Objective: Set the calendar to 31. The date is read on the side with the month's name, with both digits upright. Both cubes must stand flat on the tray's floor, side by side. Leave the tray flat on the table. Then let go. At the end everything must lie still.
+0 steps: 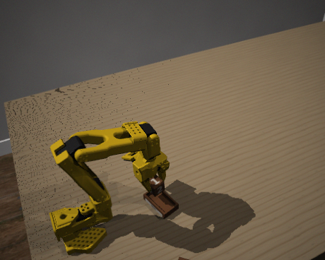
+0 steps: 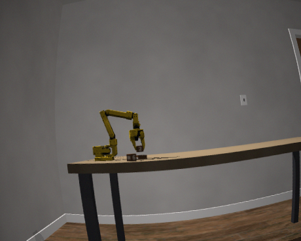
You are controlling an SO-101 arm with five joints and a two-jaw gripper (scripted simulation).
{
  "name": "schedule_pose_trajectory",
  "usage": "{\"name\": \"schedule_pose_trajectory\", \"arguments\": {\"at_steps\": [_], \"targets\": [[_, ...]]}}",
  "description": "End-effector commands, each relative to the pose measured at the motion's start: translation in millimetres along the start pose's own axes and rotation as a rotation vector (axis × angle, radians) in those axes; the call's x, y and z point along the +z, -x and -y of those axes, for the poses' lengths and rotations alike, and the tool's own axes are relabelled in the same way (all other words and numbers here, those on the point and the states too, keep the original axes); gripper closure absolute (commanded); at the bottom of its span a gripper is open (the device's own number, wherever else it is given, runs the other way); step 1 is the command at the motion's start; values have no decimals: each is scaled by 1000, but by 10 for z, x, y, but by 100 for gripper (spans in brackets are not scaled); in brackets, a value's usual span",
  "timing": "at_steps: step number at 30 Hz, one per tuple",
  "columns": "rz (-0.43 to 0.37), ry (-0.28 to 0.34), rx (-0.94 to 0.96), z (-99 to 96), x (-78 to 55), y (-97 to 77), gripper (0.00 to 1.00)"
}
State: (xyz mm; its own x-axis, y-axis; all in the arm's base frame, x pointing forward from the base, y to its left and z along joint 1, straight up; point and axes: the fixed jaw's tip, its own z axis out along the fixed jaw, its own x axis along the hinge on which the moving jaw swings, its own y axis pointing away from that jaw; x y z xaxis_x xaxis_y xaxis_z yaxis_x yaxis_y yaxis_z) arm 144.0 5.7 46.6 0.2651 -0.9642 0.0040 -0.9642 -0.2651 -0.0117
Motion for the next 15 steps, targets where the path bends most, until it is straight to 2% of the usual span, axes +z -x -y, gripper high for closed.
{"name": "schedule_pose_trajectory", "arguments": {"at_steps": [1, 15], "targets": [[-2, -16, 2, 25, 0, 10, 100], [-2, -16, 2, 23, 53, 11, 100]]}}
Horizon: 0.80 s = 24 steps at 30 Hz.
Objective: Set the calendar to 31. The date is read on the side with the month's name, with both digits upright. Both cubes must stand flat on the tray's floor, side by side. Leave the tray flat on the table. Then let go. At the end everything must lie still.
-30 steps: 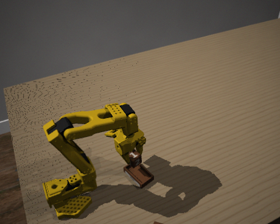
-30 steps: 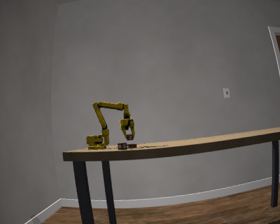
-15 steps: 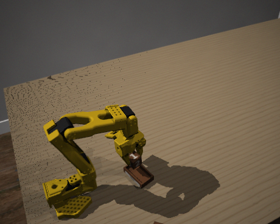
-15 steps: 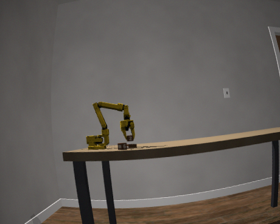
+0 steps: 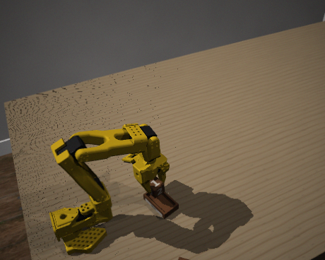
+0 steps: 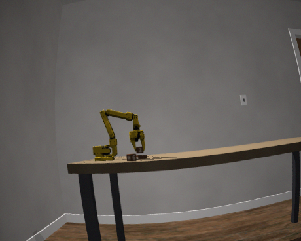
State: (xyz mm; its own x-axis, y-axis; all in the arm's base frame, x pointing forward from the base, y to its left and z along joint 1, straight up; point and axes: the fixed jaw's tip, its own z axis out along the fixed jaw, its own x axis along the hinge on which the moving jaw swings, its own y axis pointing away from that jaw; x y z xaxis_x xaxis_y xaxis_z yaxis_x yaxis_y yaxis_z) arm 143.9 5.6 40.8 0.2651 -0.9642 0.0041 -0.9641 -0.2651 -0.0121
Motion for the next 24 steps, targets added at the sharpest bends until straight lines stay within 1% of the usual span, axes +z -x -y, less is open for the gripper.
{"name": "schedule_pose_trajectory", "arguments": {"at_steps": [1, 10, 19, 24], "targets": [[-2, -16, 2, 25, -5, 11, 100], [-2, -16, 2, 25, 47, 11, 100], [-2, -16, 2, 24, 58, 11, 100], [-2, -16, 2, 24, 89, 11, 100]]}}
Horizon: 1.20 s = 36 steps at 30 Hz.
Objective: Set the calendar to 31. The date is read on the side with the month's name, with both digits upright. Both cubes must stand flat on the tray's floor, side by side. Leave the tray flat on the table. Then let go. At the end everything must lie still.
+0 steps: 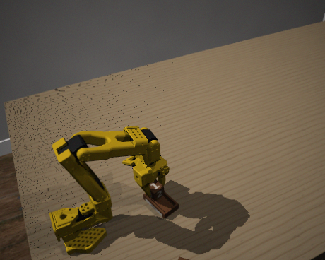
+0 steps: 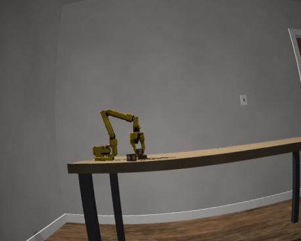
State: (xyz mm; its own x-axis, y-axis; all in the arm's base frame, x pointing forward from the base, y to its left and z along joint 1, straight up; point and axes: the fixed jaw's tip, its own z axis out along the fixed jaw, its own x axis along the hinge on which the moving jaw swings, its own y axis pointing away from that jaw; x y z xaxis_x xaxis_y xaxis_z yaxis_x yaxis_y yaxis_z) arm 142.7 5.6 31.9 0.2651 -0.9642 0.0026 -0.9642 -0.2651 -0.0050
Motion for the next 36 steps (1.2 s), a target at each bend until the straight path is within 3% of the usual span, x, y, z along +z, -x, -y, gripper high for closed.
{"name": "schedule_pose_trajectory", "arguments": {"at_steps": [1, 36], "targets": [[-3, -23, 2, 36, 8, 8, 100], [-3, -23, 2, 37, 71, 8, 100]]}}
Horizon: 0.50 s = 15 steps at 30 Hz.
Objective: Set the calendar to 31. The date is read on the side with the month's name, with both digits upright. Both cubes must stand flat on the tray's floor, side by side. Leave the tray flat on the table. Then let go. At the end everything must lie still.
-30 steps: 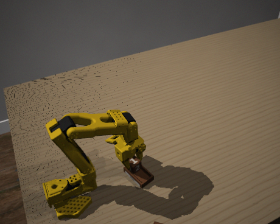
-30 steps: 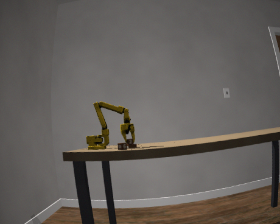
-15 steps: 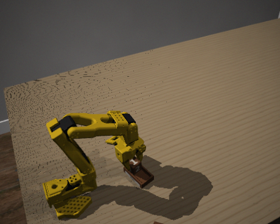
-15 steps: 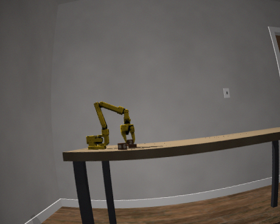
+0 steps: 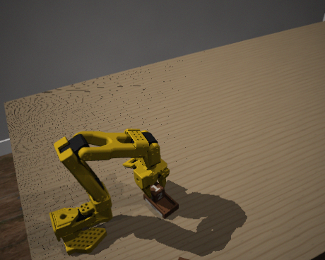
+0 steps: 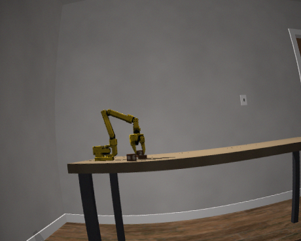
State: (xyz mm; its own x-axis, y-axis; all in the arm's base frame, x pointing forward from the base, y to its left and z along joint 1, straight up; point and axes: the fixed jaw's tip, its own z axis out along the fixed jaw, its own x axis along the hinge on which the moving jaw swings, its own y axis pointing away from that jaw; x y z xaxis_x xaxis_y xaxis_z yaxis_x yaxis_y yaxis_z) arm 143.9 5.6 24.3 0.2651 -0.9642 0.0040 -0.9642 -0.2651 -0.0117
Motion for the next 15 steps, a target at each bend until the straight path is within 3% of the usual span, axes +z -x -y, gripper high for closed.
{"name": "schedule_pose_trajectory", "arguments": {"at_steps": [1, 10, 15], "targets": [[-2, -16, 2, 26, -5, 11, 100], [-2, -16, 2, 26, -4, 11, 99], [-2, -16, 2, 26, -4, 11, 90]]}}
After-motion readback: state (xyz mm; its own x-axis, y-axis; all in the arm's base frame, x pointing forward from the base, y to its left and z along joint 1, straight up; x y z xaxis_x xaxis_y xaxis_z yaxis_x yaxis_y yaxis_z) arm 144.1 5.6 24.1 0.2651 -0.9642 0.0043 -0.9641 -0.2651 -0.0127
